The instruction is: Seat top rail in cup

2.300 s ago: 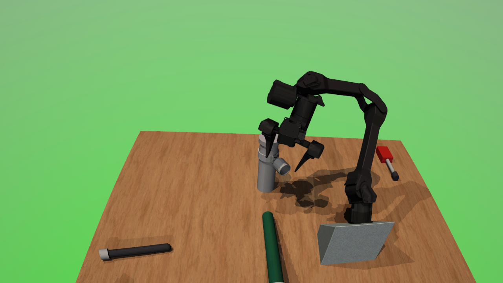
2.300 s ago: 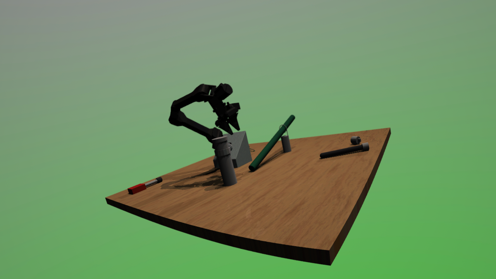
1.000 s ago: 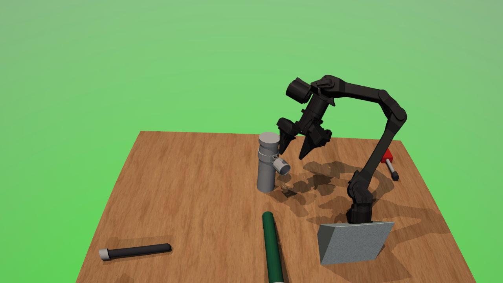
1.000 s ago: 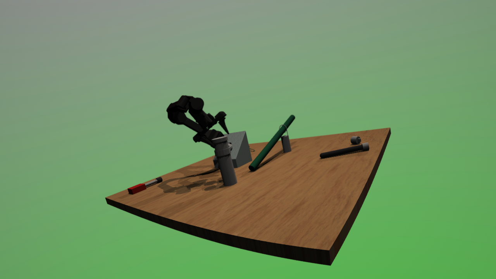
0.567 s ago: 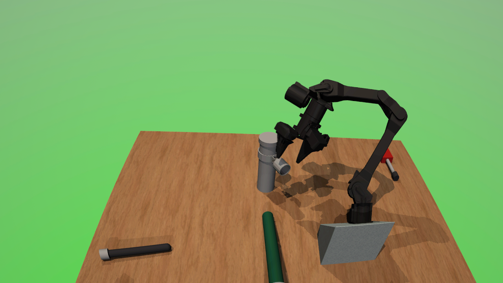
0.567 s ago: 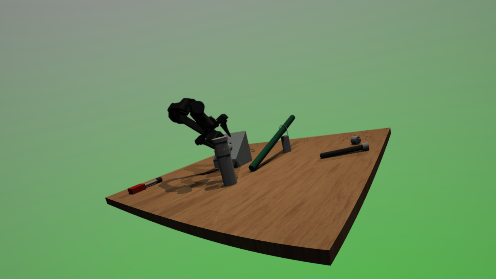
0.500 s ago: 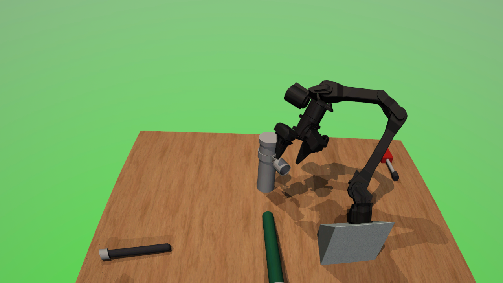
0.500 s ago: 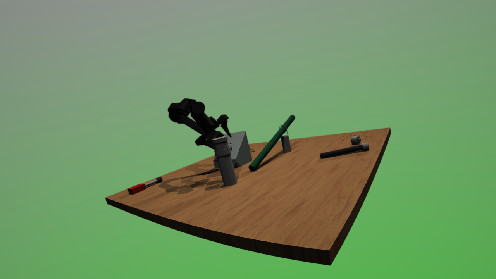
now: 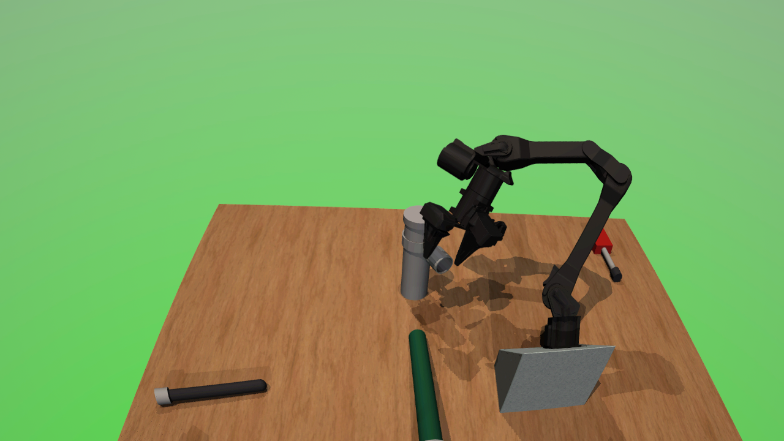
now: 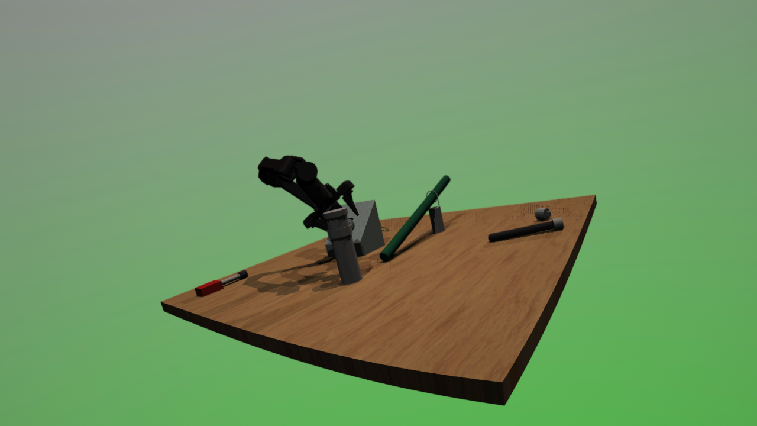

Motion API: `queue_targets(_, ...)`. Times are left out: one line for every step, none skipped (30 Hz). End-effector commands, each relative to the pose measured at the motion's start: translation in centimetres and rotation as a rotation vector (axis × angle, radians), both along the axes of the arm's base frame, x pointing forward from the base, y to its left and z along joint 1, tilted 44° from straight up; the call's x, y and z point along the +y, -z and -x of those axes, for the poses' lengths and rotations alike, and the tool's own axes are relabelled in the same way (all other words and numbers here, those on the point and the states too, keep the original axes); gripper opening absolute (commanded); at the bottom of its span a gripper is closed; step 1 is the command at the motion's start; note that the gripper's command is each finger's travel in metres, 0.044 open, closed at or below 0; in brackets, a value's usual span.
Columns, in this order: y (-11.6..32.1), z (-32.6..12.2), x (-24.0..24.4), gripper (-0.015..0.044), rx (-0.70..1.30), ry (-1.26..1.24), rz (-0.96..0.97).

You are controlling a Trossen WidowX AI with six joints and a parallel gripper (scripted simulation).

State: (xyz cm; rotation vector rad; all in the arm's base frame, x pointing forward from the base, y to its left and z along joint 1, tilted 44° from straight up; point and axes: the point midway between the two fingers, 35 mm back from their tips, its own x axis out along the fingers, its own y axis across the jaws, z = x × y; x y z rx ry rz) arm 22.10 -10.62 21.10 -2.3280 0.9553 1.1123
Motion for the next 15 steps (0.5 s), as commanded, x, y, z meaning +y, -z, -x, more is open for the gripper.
queue_targets(0.9,-0.3,-0.3,0.044,0.011,-0.004,-0.004)
queue_targets(1.0,-0.4,-0.3,0.044,0.011,-0.004,-0.004)
queue_targets(1.1,-0.4,-0.4,0.044,0.011,-0.004,-0.004)
queue_targets(1.3,-0.5,-0.5,0.044,0.01,-0.004,-0.004)
queue_targets(1.4,-0.5,-0.5,0.044,0.01,-0.004,-0.003)
queue_targets(1.5,-0.6,-0.6,0.044,0.01,-0.004,-0.003)
queue_targets(1.7,-0.7,-0.7,0.044,0.01,-0.004,-0.003)
queue_targets(1.8,-0.7,-0.7,0.044,0.01,-0.004,-0.003)
queue_targets(1.9,-0.8,-0.8,0.044,0.01,-0.004,-0.003)
queue_targets(2.1,-0.8,-0.9,0.044,0.01,-0.004,-0.003)
queue_targets(2.2,-0.9,-1.0,0.044,0.01,-0.004,-0.003)
queue_targets(2.4,-0.9,-1.0,0.044,0.01,-0.004,-0.003)
queue_targets(2.5,-1.0,-1.1,0.044,0.01,-0.004,-0.003)
queue_targets(2.6,-1.0,-1.2,0.044,0.01,-0.004,-0.003)
queue_targets(2.7,-1.0,-1.2,0.044,0.01,-0.004,-0.002)
